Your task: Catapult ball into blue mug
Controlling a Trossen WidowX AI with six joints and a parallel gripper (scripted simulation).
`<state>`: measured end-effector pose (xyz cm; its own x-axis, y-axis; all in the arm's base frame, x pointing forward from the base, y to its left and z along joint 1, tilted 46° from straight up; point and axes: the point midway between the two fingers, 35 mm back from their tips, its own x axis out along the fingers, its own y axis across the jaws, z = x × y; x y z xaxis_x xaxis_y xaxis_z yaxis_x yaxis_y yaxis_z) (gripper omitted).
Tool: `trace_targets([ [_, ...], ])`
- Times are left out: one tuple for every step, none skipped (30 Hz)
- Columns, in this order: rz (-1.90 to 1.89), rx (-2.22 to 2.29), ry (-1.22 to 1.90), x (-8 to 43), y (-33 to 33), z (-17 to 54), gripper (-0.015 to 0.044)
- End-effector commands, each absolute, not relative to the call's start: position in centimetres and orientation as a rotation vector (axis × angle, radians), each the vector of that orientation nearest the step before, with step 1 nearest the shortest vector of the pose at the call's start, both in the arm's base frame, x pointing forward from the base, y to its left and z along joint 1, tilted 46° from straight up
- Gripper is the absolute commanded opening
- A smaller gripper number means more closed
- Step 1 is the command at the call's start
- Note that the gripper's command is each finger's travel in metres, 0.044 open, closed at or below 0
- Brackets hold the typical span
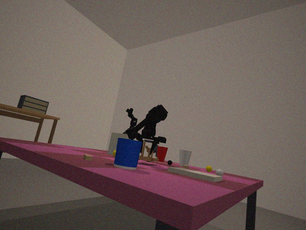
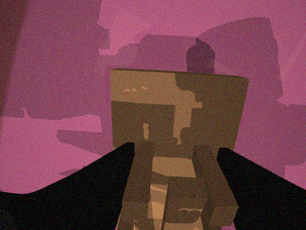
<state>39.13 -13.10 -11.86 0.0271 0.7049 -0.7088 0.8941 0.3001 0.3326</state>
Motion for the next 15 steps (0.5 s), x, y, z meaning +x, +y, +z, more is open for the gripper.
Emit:
trace_targets([
  [-0.287,1.472,1.715,39.1,-13.0,-12.2,0.0000],
  [-0.287,1.472,1.715,39.1,-12.9,-12.3,0.0000],
  [-0.287,1.472,1.715,39.1,-12.8,-12.5,0.0000],
  [-0.287,1.472,1.715,39.1,-12.7,-12.6,0.0000],
  [-0.287,1.472,1.715,39.1,-12.5,-12.7,0.0000],
  [-0.287,1.472,1.715,39.1,-12.4,-12.8,0.0000],
  [-0.287,1.473,1.715,39.1,-12.3,-12.9,0.0000],
  [-0.287,1.473,1.715,39.1,-12.2,-13.0,0.0000],
  [-0.286,1.473,1.715,39.1,-12.1,-13.1,0.0000],
  [-0.286,1.473,1.715,39.1,-11.9,-13.3,0.0000],
  [-0.286,1.473,1.715,39.1,-11.8,-13.4,0.0000],
  [-0.282,1.457,1.725,39.1,-11.8,-13.1,0.0000],
  [-0.282,1.457,1.725,39.1,-11.8,-13.1,0.0000],
  [-0.282,1.457,1.725,39.1,-11.8,-13.1,0.0000],
  [-0.282,1.457,1.725,39.1,-11.8,-13.1,0.0000],
])
